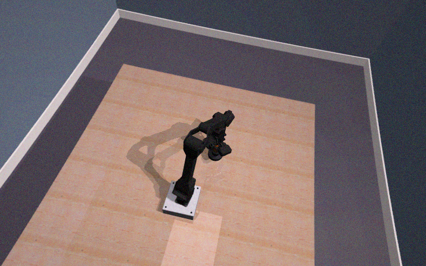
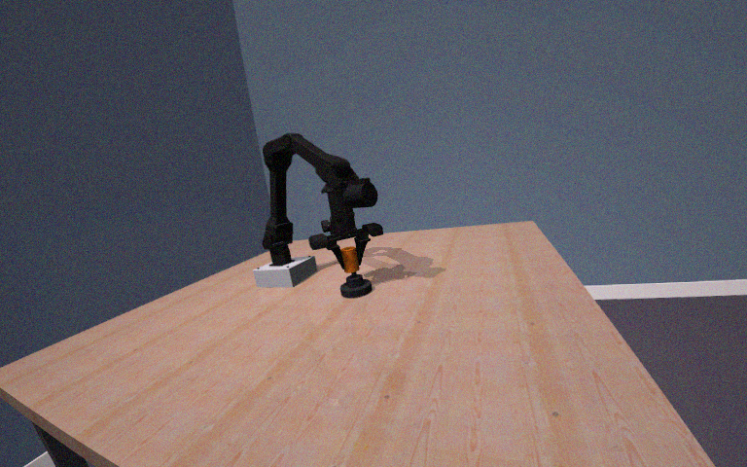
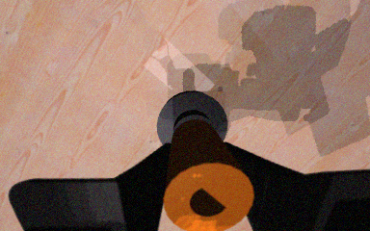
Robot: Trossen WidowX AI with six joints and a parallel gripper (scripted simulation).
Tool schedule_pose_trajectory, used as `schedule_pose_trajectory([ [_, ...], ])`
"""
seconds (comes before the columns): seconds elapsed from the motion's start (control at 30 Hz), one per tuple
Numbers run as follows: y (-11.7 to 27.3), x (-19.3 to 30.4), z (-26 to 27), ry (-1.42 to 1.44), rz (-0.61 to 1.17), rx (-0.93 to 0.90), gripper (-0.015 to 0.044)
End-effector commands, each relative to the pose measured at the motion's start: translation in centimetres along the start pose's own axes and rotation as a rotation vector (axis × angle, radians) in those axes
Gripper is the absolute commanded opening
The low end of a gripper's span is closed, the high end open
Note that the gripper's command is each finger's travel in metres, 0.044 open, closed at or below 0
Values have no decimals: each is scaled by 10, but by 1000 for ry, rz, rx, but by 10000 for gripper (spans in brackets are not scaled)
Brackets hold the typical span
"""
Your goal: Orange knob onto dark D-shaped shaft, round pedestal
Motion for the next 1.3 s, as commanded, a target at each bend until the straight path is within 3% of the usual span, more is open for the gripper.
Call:
schedule_pose_trajectory([
  [0.0, 5, 0, 0, 98, 9, 3, 0],
  [1.27, 3, -1, 1, 98, 9, 3, 0],
])
Point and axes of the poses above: the point midway between the two fingers, 35 mm back from their tips, its own y axis back along the fingers, its own z axis across the jaws, x = y × z, the point moved 4 cm from there along y, back along the fingers, and after that the axes turned 9 degrees about -y, right-handed, at the moved point
